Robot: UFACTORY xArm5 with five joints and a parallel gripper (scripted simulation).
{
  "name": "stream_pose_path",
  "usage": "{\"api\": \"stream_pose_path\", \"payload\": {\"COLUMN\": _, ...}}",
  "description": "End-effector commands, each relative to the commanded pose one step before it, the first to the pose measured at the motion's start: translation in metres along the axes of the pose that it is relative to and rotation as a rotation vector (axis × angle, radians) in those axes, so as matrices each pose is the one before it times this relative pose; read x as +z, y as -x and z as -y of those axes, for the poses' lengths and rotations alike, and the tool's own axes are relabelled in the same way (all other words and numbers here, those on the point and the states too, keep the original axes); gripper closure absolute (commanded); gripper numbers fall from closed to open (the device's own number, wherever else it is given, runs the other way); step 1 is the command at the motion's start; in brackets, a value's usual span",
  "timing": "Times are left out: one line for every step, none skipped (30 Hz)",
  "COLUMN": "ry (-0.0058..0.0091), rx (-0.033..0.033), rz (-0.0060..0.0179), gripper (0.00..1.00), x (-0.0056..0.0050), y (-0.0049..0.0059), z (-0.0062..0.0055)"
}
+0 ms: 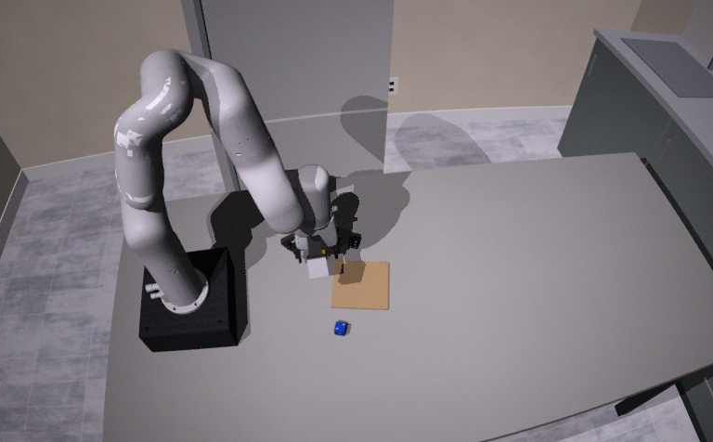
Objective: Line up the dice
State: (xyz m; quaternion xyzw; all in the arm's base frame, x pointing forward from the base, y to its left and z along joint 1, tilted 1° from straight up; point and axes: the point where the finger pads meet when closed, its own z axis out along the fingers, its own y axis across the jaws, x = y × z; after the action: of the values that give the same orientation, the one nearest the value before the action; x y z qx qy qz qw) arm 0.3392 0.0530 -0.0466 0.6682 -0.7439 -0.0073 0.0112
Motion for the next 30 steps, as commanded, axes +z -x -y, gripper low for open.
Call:
{"api": "stream_pose_path", "payload": {"ry": -0.00275, "rx": -0.00001, "rz": 0.00075, "gripper": 0.0, "x": -0.00073, "y": 0.00031, "z": 0.00113}}
{"api": "stream_pose_path", "payload": {"ry": 0.0, "rx": 0.0, "rz": 0.0, "gripper": 0.0, "x": 0.0, "y": 0.0, "z": 0.0}}
{"api": "stream_pose_path", "payload": {"ry": 0.0, "rx": 0.0, "rz": 0.0, "gripper": 0.0, "x": 0.0, "y": 0.0, "z": 0.0}}
{"api": "stream_pose_path", "payload": {"ry": 0.0, "rx": 0.0, "rz": 0.0, "gripper": 0.0, "x": 0.0, "y": 0.0, "z": 0.0}}
{"api": "stream_pose_path", "payload": {"ry": 0.0, "rx": 0.0, "rz": 0.0, "gripper": 0.0, "x": 0.0, "y": 0.0, "z": 0.0}}
{"api": "stream_pose_path", "payload": {"ry": 0.0, "rx": 0.0, "rz": 0.0, "gripper": 0.0, "x": 0.0, "y": 0.0, "z": 0.0}}
{"api": "stream_pose_path", "payload": {"ry": 0.0, "rx": 0.0, "rz": 0.0, "gripper": 0.0, "x": 0.0, "y": 0.0, "z": 0.0}}
{"api": "stream_pose_path", "payload": {"ry": 0.0, "rx": 0.0, "rz": 0.0, "gripper": 0.0, "x": 0.0, "y": 0.0, "z": 0.0}}
{"api": "stream_pose_path", "payload": {"ry": 0.0, "rx": 0.0, "rz": 0.0, "gripper": 0.0, "x": 0.0, "y": 0.00002, "z": 0.00006}}
{"api": "stream_pose_path", "payload": {"ry": 0.00001, "rx": 0.0, "rz": 0.0, "gripper": 0.0, "x": 0.0, "y": 0.00014, "z": 0.0004}}
{"api": "stream_pose_path", "payload": {"ry": 0.00002, "rx": 0.00001, "rz": -0.00001, "gripper": 0.0, "x": -0.00001, "y": 0.00034, "z": 0.001}}
{"api": "stream_pose_path", "payload": {"ry": 0.0, "rx": 0.0, "rz": 0.0, "gripper": 0.0, "x": 0.0, "y": 0.0, "z": 0.0}}
{"api": "stream_pose_path", "payload": {"ry": 0.0, "rx": 0.0, "rz": 0.0, "gripper": 0.0, "x": 0.0, "y": 0.0, "z": 0.0}}
{"api": "stream_pose_path", "payload": {"ry": 0.00003, "rx": 0.00001, "rz": -0.00002, "gripper": 0.0, "x": -0.00002, "y": 0.0006, "z": 0.00177}}
{"api": "stream_pose_path", "payload": {"ry": 0.00005, "rx": 0.00002, "rz": -0.00003, "gripper": 0.0, "x": -0.00003, "y": 0.0009, "z": 0.00264}}
{"api": "stream_pose_path", "payload": {"ry": 0.00005, "rx": 0.00002, "rz": -0.00002, "gripper": 0.0, "x": -0.00003, "y": 0.00113, "z": 0.00356}}
{"api": "stream_pose_path", "payload": {"ry": 0.00001, "rx": 0.0, "rz": 0.0, "gripper": 0.0, "x": 0.0, "y": 0.00117, "z": 0.00451}}
{"api": "stream_pose_path", "payload": {"ry": 0.0, "rx": 0.0, "rz": 0.0, "gripper": 0.0, "x": 0.0, "y": 0.00137, "z": 0.00531}}
{"api": "stream_pose_path", "payload": {"ry": 0.0, "rx": 0.0, "rz": 0.00001, "gripper": 0.0, "x": 0.0, "y": 0.00154, "z": 0.00599}}
{"api": "stream_pose_path", "payload": {"ry": 0.0, "rx": 0.0, "rz": 0.00001, "gripper": 0.0, "x": 0.0, "y": 0.00168, "z": 0.00651}}
{"api": "stream_pose_path", "payload": {"ry": 0.0, "rx": 0.0, "rz": 0.00001, "gripper": 0.0, "x": 0.0, "y": 0.00177, "z": 0.00685}}
{"api": "stream_pose_path", "payload": {"ry": 0.0, "rx": 0.0, "rz": 0.00001, "gripper": 0.0, "x": 0.0, "y": 0.0018, "z": 0.00699}}
{"api": "stream_pose_path", "payload": {"ry": 0.0, "rx": 0.0, "rz": 0.00001, "gripper": 0.0, "x": 0.0, "y": 0.00179, "z": 0.00694}}
{"api": "stream_pose_path", "payload": {"ry": 0.0, "rx": 0.0, "rz": 0.00001, "gripper": 0.0, "x": 0.0, "y": 0.00173, "z": 0.0067}}
{"api": "stream_pose_path", "payload": {"ry": 0.0, "rx": 0.0, "rz": 0.0, "gripper": 0.0, "x": 0.0, "y": 0.00162, "z": 0.00628}}
{"api": "stream_pose_path", "payload": {"ry": 0.0, "rx": 0.0, "rz": 0.0, "gripper": 0.0, "x": 0.0, "y": 0.00147, "z": 0.0057}}
{"api": "stream_pose_path", "payload": {"ry": 0.0, "rx": 0.0, "rz": 0.0, "gripper": 0.0, "x": 0.0, "y": 0.00129, "z": 0.005}}
{"api": "stream_pose_path", "payload": {"ry": 0.0, "rx": 0.0, "rz": 0.0, "gripper": 0.0, "x": 0.0, "y": 0.00108, "z": 0.0042}}
{"api": "stream_pose_path", "payload": {"ry": 0.0, "rx": 0.0, "rz": 0.0, "gripper": 0.0, "x": 0.0, "y": 0.0, "z": 0.0}}
{"api": "stream_pose_path", "payload": {"ry": 0.0, "rx": 0.0, "rz": 0.0, "gripper": 0.0, "x": 0.0, "y": 0.0, "z": 0.0}}
